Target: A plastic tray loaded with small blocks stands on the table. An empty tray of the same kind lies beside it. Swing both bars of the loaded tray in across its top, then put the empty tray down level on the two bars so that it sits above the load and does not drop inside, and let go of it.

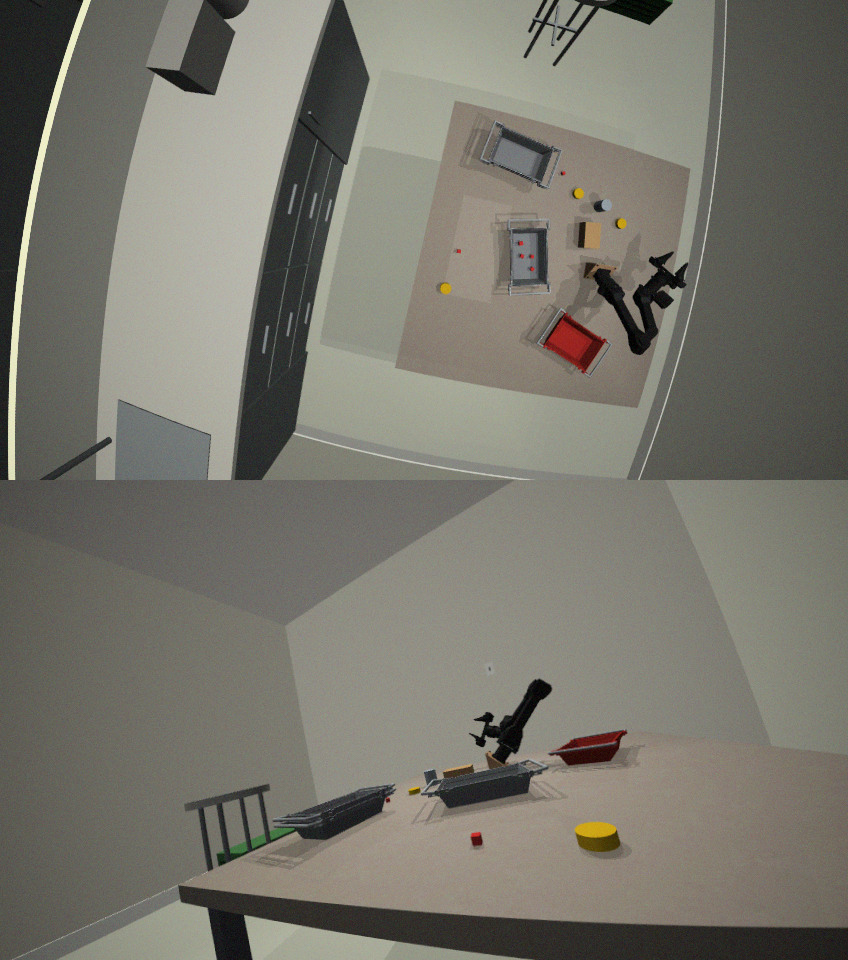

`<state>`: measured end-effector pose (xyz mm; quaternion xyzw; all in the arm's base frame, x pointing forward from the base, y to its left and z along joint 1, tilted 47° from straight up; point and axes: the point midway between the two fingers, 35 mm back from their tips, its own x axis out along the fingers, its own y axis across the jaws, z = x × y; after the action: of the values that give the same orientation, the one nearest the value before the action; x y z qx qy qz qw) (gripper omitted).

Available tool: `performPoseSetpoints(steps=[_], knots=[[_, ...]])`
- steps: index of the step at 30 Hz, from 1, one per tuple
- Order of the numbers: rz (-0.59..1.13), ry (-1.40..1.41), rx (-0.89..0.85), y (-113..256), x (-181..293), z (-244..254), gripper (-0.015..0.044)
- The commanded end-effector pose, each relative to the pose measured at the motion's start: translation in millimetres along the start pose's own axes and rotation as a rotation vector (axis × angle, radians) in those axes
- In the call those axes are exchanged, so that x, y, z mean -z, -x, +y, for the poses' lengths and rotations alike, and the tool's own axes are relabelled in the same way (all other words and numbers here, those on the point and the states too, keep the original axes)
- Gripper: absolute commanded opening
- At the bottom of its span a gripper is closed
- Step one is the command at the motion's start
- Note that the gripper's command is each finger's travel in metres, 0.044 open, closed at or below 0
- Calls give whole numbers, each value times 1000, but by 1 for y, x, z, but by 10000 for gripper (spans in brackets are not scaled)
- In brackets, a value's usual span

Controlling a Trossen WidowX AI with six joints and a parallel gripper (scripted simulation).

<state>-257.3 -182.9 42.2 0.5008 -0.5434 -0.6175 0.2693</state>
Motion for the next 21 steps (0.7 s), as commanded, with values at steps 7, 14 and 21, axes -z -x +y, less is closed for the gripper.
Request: performPoseSetpoints(steps=[7,14,21], knots=[[0,0,0,-1,0,1,216],[275,186,95,-50,66,3,85],[631,430,167,-84,172,6,85]])
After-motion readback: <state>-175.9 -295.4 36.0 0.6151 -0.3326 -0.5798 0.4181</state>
